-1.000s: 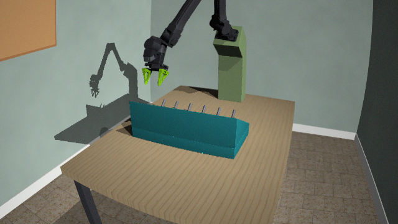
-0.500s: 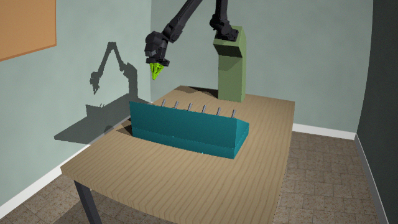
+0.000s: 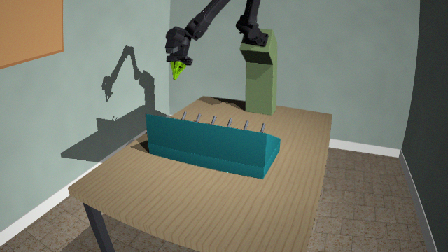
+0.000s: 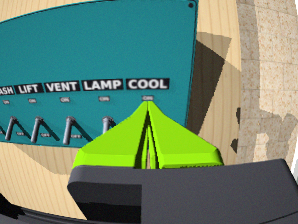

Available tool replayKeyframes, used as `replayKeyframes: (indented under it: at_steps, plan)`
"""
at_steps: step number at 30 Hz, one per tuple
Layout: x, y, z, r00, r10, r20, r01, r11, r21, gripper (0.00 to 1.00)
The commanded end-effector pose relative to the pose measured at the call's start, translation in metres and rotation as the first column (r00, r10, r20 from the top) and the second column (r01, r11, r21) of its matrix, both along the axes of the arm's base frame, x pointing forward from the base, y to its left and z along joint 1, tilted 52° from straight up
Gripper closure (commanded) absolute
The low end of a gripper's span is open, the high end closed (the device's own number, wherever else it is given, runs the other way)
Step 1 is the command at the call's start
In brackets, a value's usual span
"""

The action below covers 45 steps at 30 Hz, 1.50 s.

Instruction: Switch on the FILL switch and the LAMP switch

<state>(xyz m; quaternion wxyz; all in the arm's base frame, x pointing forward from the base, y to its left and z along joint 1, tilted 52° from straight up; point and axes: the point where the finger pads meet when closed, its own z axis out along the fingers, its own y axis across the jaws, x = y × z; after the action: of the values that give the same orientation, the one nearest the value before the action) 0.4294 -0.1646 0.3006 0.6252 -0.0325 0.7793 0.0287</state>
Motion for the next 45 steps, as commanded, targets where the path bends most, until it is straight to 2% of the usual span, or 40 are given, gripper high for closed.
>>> replayKeyframes:
  at_steps: [1,2,3,4,6,9,10,12,14,17,19,21,22,23,28,29,32,35,45]
  plan:
    - [-0.003,-0.002,0.006,1.0,0.0,0.011,0.0,1.0,-0.024,1.0]
    - [-0.002,-0.003,0.014,1.0,-0.001,0.027,0.002,0.999,-0.035,1.0]
    - [-0.001,-0.003,0.013,1.0,0.0,0.03,0.001,0.999,-0.037,1.0]
    - [0.001,-0.001,-0.003,1.0,0.005,0.01,-0.005,1.0,-0.024,1.0]
    - [0.004,0.006,-0.021,1.0,0.012,0.009,-0.012,1.0,-0.024,1.0]
    - [0.002,0.019,-0.076,1.0,0.008,0.005,-0.008,1.0,-0.001,1.0]
    - [0.002,0.019,-0.076,1.0,0.008,0.005,-0.008,1.0,-0.001,1.0]
    - [-0.009,0.034,-0.118,1.0,0.008,0.003,-0.008,1.0,0.0,1.0]
    - [-0.009,0.034,-0.118,1.0,0.008,0.003,-0.008,1.0,0.0,1.0]
    - [-0.034,0.06,-0.168,1.0,0.008,-0.003,-0.008,1.0,0.004,1.0]
    - [-0.048,0.071,-0.185,1.0,0.008,-0.007,-0.008,1.0,0.006,1.0]
    - [-0.053,0.075,-0.19,1.0,0.008,-0.009,-0.008,1.0,0.007,1.0]
    - [-0.055,0.066,-0.18,1.0,-0.016,0.018,0.016,1.0,-0.007,1.0]
    - [-0.048,0.061,-0.171,0.999,-0.018,0.038,0.019,1.0,-0.017,1.0]
    - [-0.046,0.067,-0.171,0.999,-0.001,0.038,0.002,1.0,-0.017,1.0]
    - [-0.055,0.072,-0.19,1.0,-0.002,-0.015,0.002,1.0,0.011,1.0]
    - [-0.054,0.071,-0.194,1.0,-0.002,-0.026,0.002,1.0,0.016,1.0]
    - [-0.05,0.069,-0.181,1.0,-0.002,0.009,0.002,1.0,-0.002,1.0]
    - [-0.05,0.069,-0.18,1.0,-0.002,0.01,0.002,1.0,-0.002,1.0]
